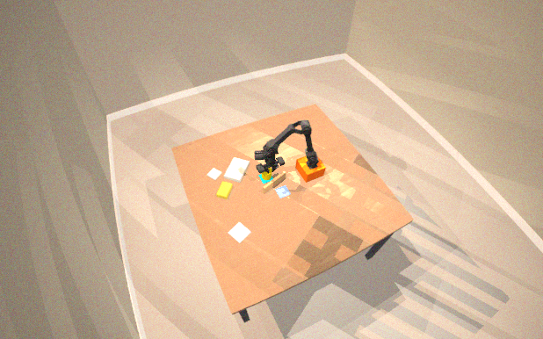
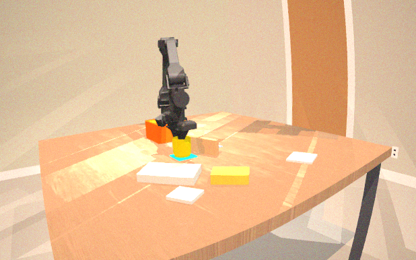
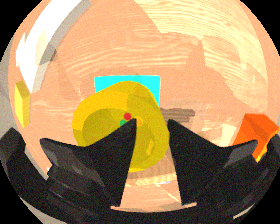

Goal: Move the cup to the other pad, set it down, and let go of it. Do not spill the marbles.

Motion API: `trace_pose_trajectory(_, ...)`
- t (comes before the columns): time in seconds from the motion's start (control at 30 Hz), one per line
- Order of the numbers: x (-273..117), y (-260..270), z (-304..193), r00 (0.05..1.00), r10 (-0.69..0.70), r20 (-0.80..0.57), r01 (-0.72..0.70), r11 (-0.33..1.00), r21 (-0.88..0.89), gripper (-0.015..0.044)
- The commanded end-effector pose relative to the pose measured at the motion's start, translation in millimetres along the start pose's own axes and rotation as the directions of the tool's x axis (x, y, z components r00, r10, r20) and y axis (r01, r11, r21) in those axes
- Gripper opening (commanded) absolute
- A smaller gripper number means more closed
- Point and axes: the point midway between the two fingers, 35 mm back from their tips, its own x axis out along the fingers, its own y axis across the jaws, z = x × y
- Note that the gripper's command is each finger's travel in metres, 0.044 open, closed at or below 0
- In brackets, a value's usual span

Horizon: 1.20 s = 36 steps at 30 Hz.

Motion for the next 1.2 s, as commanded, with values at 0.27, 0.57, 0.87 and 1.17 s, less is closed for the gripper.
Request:
trace_pose_trajectory(0.27, -15, 1, 0, 1.000, 0.001, -0.001, -0.001, 1.000, -0.002, 0.0147)
trace_pose_trajectory(0.57, -30, 0, 0, 1.000, 0.002, -0.001, -0.002, 1.000, -0.003, 0.0147)
trace_pose_trajectory(0.87, -45, -2, 0, 1.000, 0.002, -0.002, -0.002, 1.000, -0.004, 0.0147)
trace_pose_trajectory(1.17, -53, -6, -1, 1.000, 0.002, -0.002, -0.002, 1.000, -0.005, 0.0147)
